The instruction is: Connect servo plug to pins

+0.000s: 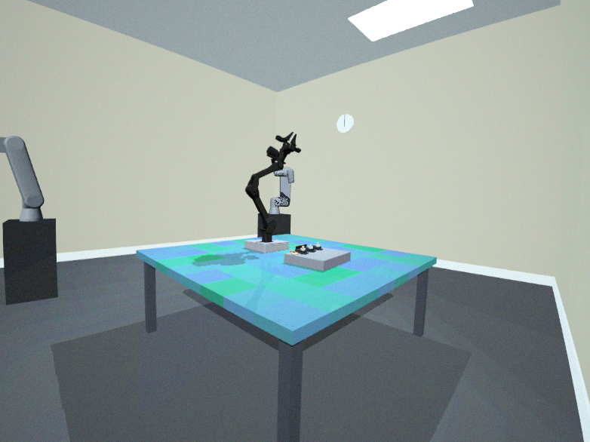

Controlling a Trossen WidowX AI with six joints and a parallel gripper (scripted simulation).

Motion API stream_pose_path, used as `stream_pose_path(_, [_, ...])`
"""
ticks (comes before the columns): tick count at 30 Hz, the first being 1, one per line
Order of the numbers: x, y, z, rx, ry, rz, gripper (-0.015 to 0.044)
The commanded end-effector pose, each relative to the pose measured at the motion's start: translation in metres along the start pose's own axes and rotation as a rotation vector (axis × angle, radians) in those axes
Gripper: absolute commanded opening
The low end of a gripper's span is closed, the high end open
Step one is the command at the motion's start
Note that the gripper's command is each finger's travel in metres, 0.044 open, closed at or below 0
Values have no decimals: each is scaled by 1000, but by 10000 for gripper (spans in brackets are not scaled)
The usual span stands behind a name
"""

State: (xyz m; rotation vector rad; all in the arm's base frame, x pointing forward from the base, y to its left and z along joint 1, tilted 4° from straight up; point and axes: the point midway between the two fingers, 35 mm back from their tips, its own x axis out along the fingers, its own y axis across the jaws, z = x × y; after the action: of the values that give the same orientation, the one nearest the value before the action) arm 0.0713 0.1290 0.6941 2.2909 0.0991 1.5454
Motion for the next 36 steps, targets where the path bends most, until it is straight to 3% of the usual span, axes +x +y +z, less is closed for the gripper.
stream_pose_path(1, [-3,-10,8,-135,0,-24,115])
stream_pose_path(36, [-43,-86,125,-1170,-75,-330,115])
